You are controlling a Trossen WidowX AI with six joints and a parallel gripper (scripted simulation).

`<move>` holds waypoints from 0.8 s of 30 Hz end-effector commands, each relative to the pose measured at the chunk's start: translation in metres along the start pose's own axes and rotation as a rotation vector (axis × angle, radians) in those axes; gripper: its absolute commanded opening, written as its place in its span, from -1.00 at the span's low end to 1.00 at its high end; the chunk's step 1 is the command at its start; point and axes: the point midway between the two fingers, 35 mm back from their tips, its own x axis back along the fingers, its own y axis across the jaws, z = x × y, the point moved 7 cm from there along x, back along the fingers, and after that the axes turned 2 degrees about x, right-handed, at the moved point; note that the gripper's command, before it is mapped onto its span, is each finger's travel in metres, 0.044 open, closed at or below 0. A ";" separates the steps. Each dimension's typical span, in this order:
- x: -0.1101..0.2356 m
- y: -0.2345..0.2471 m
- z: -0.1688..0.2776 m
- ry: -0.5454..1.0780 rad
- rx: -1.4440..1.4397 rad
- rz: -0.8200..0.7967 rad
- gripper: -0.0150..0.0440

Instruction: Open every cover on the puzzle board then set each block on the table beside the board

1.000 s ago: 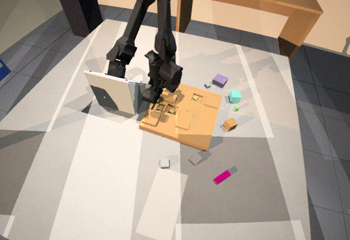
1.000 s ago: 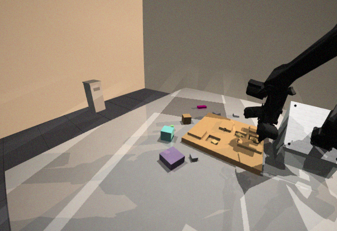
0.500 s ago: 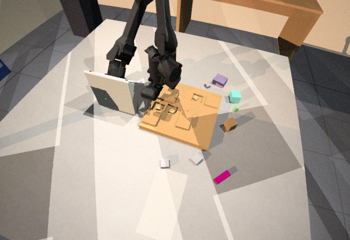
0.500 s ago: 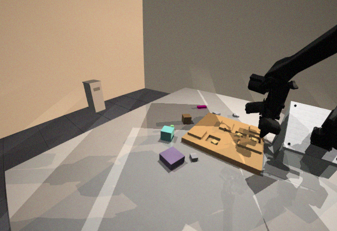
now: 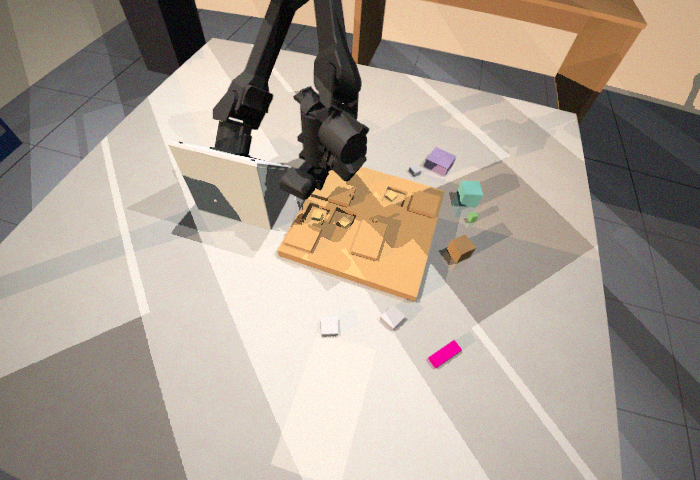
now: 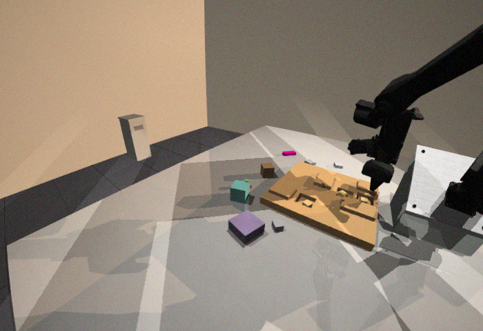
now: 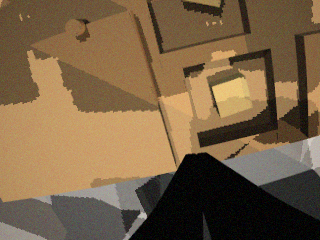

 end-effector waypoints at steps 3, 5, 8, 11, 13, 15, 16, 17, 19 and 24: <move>0.007 -0.015 -0.033 -0.001 -0.371 0.006 -0.49; 0.009 -0.021 -0.043 -0.004 -0.496 0.006 -0.49; 0.011 -0.030 -0.057 -0.007 -0.684 0.006 -0.49; 0.013 -0.040 -0.072 -0.011 -0.872 0.004 -0.49; 0.013 -0.047 -0.081 -0.013 -0.998 0.003 -0.49; 0.014 -0.054 -0.090 -0.013 -1.123 0.003 -0.49; 0.014 -0.057 -0.095 -0.013 -1.186 0.002 -0.49; 0.014 -0.061 -0.099 -0.013 -1.248 0.002 -0.49; 0.014 -0.068 -0.107 -0.013 -1.361 0.002 -0.49; 0.014 -0.070 -0.110 -0.013 -1.400 0.002 -0.49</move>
